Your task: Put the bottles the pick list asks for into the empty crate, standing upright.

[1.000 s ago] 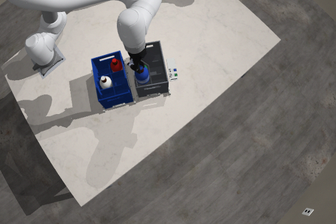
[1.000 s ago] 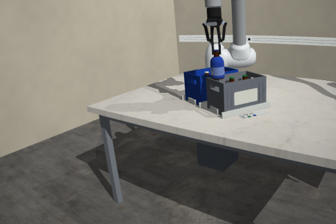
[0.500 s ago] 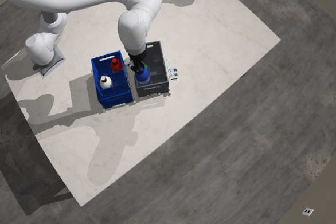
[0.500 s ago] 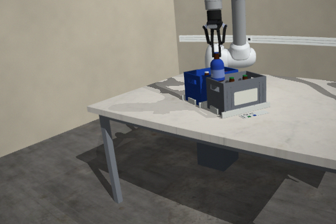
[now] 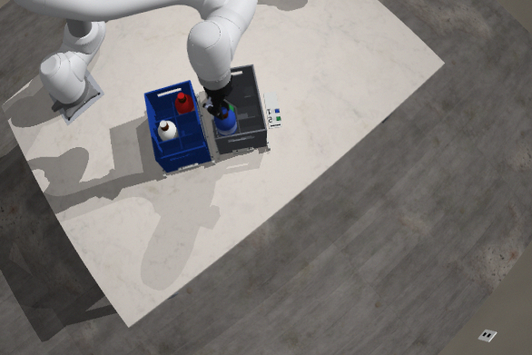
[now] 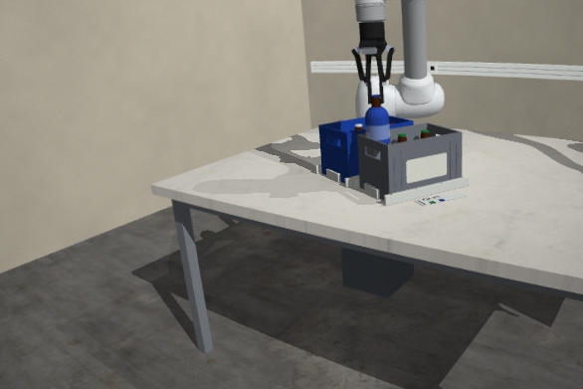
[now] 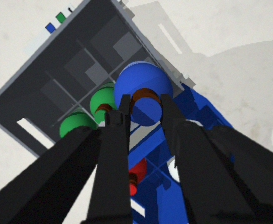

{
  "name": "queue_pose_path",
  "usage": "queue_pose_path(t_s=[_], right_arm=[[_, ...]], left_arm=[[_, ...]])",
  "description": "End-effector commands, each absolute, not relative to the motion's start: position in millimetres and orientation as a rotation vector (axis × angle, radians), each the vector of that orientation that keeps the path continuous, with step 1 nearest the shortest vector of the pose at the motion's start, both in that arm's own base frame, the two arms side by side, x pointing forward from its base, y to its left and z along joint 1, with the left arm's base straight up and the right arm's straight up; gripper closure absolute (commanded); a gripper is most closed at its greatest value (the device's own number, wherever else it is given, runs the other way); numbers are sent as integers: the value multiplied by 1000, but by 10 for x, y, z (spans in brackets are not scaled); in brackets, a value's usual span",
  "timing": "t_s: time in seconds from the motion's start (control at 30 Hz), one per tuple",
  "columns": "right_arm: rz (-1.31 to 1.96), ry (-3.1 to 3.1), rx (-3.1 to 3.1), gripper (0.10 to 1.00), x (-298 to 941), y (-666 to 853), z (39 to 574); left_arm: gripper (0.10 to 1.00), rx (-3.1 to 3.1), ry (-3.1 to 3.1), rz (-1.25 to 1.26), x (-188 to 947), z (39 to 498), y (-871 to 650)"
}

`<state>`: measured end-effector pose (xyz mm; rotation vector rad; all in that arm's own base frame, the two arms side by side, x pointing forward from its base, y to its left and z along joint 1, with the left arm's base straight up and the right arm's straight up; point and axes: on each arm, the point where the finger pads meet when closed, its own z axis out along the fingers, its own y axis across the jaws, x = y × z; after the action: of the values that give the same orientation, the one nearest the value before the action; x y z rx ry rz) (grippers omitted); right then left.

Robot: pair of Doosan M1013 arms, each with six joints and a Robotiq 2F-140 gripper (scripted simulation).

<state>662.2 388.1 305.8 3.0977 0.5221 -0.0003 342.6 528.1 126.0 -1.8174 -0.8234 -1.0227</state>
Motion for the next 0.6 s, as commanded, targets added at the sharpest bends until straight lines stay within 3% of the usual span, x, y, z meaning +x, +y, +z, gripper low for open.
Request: queue_pose_path(t_s=[0.0, 0.57], right_arm=[[2, 522, 3099, 999, 6623, 3882, 3043], [2, 522, 3099, 999, 6623, 3882, 2893]], left_arm=[[98, -1816, -823, -1024, 3427, 1266, 5282], [98, -1816, -823, -1024, 3427, 1266, 5282]])
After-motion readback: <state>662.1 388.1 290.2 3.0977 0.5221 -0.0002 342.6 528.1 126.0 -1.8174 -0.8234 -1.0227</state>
